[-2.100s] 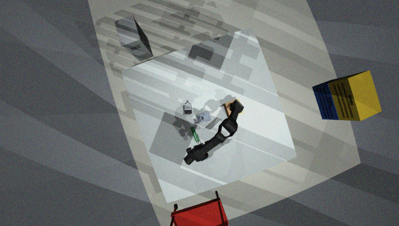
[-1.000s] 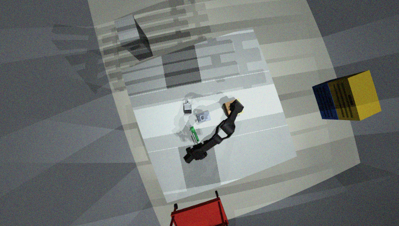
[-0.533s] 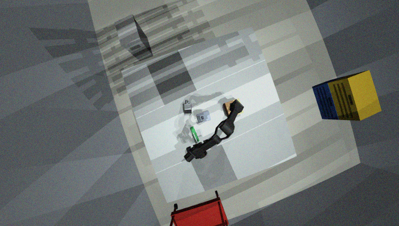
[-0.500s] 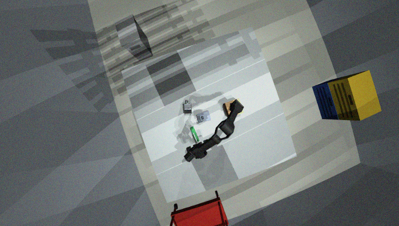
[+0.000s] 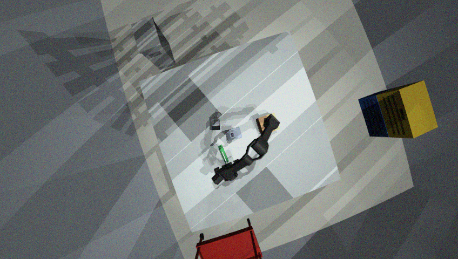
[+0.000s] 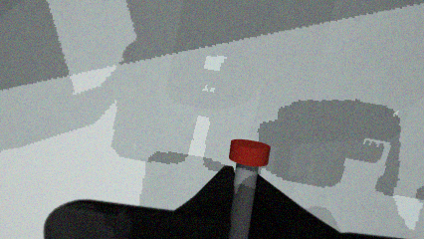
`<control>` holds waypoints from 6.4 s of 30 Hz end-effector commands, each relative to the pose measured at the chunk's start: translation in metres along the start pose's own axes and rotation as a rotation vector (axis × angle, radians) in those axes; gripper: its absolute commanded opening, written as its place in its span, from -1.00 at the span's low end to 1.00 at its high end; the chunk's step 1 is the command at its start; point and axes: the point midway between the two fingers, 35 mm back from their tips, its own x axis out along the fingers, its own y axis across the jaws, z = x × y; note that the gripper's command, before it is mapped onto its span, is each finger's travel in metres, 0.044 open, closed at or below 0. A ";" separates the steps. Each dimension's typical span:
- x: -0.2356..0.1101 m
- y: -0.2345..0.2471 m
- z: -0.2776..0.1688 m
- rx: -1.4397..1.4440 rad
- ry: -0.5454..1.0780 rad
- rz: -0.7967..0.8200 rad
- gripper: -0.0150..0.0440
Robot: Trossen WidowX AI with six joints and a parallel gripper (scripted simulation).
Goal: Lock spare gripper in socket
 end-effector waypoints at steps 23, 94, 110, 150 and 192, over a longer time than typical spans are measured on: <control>-0.024 0.003 0.003 0.003 0.007 0.016 0.19; -0.042 -0.001 -0.058 0.004 0.075 -0.020 0.12; -0.017 0.000 -0.063 0.004 0.075 -0.020 0.12; -0.024 0.003 -0.062 0.010 0.075 -0.005 -0.49; -0.058 -0.001 -0.116 -0.005 0.086 0.017 -0.49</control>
